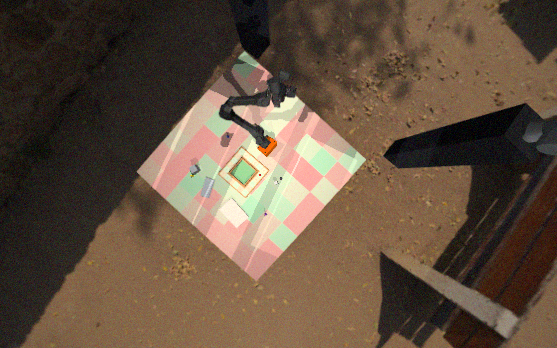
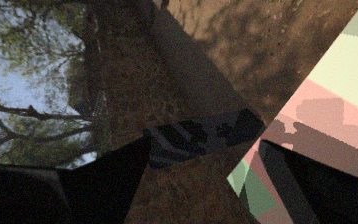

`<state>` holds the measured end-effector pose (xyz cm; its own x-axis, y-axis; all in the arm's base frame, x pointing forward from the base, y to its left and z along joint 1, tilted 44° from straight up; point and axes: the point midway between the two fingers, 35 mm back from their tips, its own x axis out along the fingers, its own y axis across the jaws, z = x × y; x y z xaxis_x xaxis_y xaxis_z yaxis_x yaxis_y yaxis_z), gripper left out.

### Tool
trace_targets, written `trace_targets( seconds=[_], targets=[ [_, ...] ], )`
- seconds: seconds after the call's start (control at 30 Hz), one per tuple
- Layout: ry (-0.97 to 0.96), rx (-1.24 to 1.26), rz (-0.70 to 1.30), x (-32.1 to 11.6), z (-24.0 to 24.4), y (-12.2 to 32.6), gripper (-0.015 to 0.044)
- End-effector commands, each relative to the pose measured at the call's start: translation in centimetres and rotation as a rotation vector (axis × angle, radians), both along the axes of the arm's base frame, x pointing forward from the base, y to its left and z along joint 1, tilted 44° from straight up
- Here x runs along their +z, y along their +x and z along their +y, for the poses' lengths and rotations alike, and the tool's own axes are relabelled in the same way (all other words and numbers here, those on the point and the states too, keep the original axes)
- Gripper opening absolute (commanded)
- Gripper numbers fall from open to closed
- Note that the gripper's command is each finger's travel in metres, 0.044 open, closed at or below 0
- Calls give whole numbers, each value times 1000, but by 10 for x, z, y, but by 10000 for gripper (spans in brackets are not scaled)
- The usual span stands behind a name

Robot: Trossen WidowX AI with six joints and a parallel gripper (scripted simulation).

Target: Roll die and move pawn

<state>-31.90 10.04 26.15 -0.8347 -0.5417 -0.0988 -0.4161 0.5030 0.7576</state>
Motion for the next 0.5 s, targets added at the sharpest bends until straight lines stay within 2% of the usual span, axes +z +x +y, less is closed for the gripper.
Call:
trace_targets(
  seconds=[0.0,0.13,0.3,0.47],
  targets=[
    [0,-5,-2,-1,1,0,374],
    [-11,-114,-57,-15,31,-3,275],
    [-39,-373,-203,-55,104,6,275],
    [-116,-616,-381,-106,171,36,275]
  ],
)
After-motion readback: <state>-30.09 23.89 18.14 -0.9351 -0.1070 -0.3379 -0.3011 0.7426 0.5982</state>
